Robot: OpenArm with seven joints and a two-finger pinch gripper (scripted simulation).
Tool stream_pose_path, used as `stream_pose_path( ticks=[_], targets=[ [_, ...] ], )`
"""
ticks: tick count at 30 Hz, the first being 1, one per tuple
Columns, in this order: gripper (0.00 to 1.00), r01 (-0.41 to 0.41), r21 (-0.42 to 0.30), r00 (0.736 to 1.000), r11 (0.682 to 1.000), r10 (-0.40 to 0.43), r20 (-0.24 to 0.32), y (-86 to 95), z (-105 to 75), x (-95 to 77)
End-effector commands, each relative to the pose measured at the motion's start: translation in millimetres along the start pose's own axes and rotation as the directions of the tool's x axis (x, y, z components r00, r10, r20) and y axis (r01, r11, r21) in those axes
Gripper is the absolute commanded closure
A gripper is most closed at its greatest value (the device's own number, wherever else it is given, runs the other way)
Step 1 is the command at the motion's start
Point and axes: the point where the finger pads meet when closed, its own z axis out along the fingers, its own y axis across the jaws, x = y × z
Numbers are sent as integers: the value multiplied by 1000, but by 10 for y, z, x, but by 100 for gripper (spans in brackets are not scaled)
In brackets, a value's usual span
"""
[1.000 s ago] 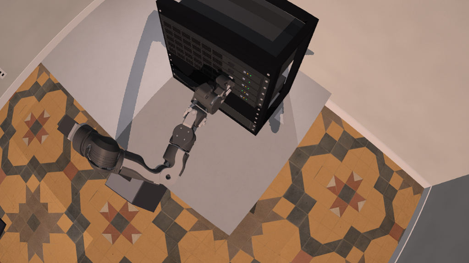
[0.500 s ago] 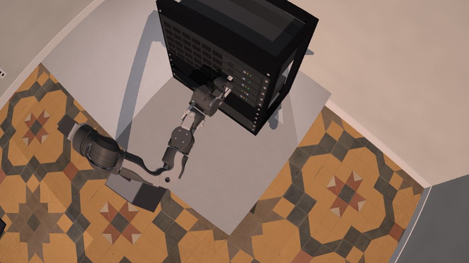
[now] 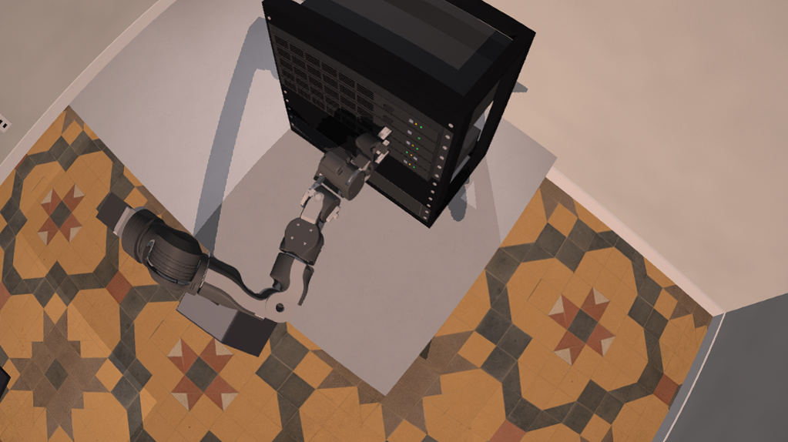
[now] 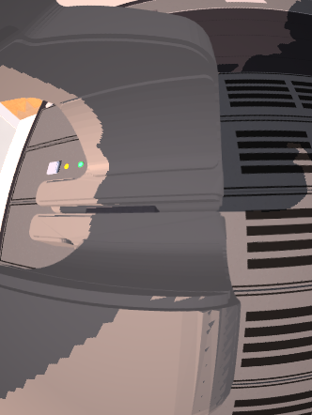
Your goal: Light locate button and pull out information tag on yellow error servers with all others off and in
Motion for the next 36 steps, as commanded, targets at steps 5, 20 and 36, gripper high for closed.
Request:
stream_pose_path(
  ticks=[5, 20, 36],
  targets=[
    [100, -3, -2, 1000, 1000, 3, -14, 5, -32, 34],
    [100, -3, -2, 1000, 1000, 3, -14, 8, -131, 33],
    [90, -3, -3, 1000, 1000, 3, -14, 11, -175, 34]
  ],
)
